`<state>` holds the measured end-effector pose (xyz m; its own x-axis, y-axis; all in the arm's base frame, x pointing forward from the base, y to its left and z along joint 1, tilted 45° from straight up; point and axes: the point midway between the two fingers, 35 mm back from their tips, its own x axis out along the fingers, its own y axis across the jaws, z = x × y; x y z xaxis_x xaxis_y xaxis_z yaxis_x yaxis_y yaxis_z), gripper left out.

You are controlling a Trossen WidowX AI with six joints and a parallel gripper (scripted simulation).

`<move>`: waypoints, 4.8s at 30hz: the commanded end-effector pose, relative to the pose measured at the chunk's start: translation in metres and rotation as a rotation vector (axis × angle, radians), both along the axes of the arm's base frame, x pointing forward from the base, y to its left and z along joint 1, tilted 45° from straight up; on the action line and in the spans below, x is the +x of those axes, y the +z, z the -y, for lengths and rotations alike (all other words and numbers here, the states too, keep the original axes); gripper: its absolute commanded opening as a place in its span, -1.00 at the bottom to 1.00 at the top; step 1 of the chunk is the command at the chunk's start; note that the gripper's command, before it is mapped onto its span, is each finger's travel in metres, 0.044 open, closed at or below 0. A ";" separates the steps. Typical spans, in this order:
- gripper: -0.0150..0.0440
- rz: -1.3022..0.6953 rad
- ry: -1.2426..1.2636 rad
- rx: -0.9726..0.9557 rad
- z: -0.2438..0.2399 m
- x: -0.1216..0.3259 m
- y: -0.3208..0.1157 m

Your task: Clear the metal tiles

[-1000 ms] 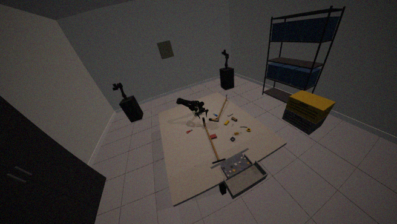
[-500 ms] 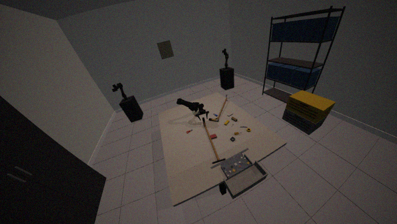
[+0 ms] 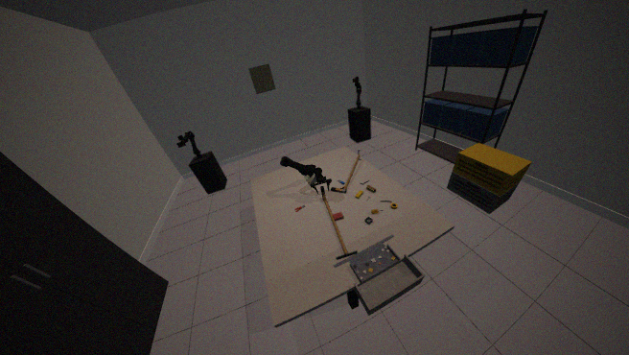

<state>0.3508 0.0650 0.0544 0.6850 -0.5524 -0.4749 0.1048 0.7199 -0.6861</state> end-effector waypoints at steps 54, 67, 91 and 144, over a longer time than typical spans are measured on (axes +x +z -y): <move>-0.49 -0.034 0.037 -0.004 -0.019 0.005 -0.018; -0.49 -0.061 0.065 -0.007 -0.031 0.005 -0.029; -0.49 -0.112 0.114 -0.017 -0.024 0.000 -0.023; -0.49 -0.130 0.121 -0.017 -0.001 -0.084 -0.011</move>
